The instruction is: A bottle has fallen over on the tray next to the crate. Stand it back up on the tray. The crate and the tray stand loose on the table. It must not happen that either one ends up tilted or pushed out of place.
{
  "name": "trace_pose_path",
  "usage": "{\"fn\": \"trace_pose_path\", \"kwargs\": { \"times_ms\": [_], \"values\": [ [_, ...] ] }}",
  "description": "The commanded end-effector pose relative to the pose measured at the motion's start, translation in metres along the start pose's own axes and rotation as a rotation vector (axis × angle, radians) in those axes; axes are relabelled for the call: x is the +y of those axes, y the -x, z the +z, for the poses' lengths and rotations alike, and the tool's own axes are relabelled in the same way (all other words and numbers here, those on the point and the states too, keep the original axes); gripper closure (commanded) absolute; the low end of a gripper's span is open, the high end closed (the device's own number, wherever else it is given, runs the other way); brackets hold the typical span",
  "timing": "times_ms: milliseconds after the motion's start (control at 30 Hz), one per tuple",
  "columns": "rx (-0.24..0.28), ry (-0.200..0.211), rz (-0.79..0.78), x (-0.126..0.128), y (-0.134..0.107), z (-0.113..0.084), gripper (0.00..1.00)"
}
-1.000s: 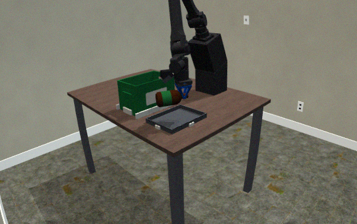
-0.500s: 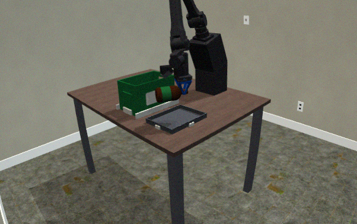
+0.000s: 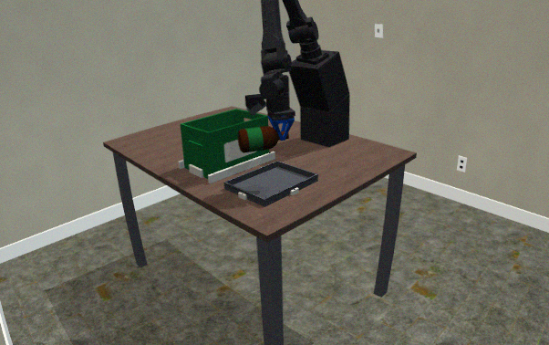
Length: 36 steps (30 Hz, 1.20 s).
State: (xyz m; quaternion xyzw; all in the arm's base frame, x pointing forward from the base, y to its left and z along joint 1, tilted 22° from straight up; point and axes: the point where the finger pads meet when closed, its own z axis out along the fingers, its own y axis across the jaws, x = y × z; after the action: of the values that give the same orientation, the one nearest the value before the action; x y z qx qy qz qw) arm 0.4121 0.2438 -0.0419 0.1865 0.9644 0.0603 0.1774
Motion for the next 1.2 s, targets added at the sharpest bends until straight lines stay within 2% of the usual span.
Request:
{"fn": "trace_pose_path", "kwargs": {
  "times_ms": [0, 1167],
  "values": [
    [-0.021, 0.025, 0.005, 0.012, 0.005, -0.019, 1.0],
    [-0.021, 0.022, 0.008, 0.01, 0.006, -0.037, 1.0]
  ]
}}
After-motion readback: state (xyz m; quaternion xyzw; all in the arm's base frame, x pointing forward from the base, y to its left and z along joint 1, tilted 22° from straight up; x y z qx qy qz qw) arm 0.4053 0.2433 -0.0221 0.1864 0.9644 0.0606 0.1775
